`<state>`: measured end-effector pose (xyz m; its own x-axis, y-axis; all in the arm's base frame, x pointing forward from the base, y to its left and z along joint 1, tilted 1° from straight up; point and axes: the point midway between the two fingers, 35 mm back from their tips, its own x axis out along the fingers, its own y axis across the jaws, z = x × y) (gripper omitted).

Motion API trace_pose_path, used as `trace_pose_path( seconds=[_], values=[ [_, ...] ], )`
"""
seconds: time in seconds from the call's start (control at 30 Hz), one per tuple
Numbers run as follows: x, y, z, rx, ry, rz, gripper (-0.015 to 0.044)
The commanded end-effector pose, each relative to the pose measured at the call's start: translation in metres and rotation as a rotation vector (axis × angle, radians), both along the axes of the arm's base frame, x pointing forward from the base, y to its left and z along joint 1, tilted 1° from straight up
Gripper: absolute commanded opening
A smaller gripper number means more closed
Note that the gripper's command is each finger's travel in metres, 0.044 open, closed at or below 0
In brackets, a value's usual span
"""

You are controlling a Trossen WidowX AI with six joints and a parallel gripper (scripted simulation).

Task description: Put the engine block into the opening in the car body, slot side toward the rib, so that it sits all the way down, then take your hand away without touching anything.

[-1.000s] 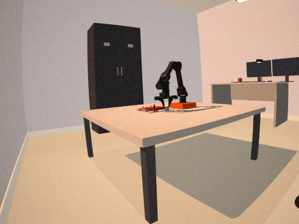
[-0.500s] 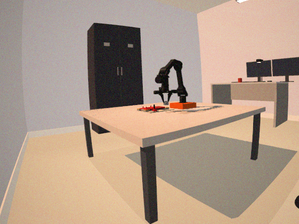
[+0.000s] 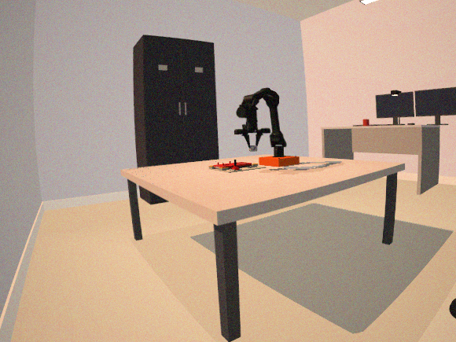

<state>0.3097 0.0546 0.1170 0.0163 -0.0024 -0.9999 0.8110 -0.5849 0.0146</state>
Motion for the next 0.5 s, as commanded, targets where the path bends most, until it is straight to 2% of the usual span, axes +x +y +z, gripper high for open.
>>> trace_pose_path(
  seconds=[0.0,0.2,0.47],
  values=[
    [-0.002,0.0,0.012,0.005,-0.002,0.004,0.0],
    [-0.003,-0.002,0.019,0.005,-0.002,0.022,0.0],
    [0.006,-0.02,0.011,0.004,-0.004,0.229,0.0]
  ],
)
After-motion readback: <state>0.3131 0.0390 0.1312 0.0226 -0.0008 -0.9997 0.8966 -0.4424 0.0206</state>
